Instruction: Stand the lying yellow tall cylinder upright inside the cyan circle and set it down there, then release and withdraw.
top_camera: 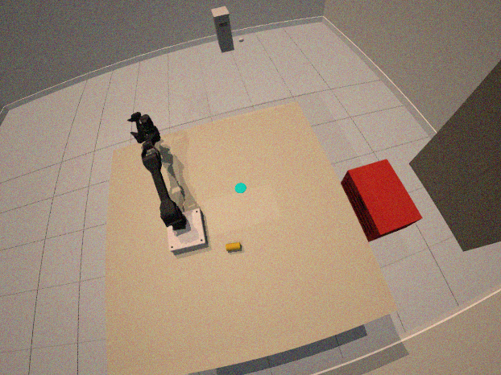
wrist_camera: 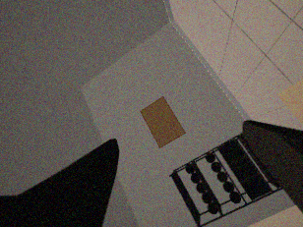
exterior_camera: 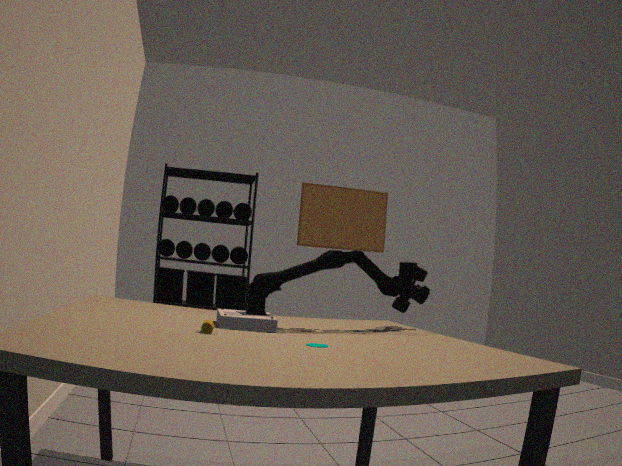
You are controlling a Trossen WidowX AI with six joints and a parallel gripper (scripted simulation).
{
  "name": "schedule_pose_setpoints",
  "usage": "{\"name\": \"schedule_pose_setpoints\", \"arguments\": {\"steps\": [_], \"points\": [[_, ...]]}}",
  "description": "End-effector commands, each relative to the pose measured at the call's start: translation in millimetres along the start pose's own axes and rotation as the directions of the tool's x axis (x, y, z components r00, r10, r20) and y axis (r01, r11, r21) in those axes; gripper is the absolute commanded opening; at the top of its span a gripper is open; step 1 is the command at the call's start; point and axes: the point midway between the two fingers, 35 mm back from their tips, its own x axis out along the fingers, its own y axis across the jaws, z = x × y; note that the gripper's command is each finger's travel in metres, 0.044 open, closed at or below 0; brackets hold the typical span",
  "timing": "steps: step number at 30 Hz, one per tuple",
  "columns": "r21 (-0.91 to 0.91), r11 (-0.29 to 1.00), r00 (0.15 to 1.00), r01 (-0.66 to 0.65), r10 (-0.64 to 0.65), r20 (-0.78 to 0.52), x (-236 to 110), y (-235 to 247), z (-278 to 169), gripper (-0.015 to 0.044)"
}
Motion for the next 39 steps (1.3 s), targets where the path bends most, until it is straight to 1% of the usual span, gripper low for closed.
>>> {"name": "schedule_pose_setpoints", "arguments": {"steps": [1, 3, 4, 11, 18, 23, 28, 34, 39], "points": [[-0.002, 1.000, 1.000, -0.001, 0.001, 0.005, -2, 1, 2, 0.0374], [-0.017, 1.000, 0.999, -0.004, 0.005, 0.045, -15, 8, 15, 0.0321], [-0.028, 1.000, 0.997, -0.006, 0.008, 0.075, -26, 14, 25, 0.0309], [-0.098, 0.995, 0.962, 0.005, 0.022, 0.272, -104, 46, 85, 0.0309], [-0.151, 0.987, 0.886, 0.051, 0.025, 0.463, -196, 71, 132, 0.0309], [-0.170, 0.980, 0.810, 0.101, 0.019, 0.587, -267, 84, 155, 0.0309], [-0.170, 0.972, 0.718, 0.160, 0.004, 0.696, -339, 92, 170, 0.0309], [-0.144, 0.960, 0.594, 0.241, -0.028, 0.804, -426, 94, 176, 0.0309], [-0.099, 0.946, 0.481, 0.310, -0.066, 0.874, -496, 91, 173, 0.0309]]}}
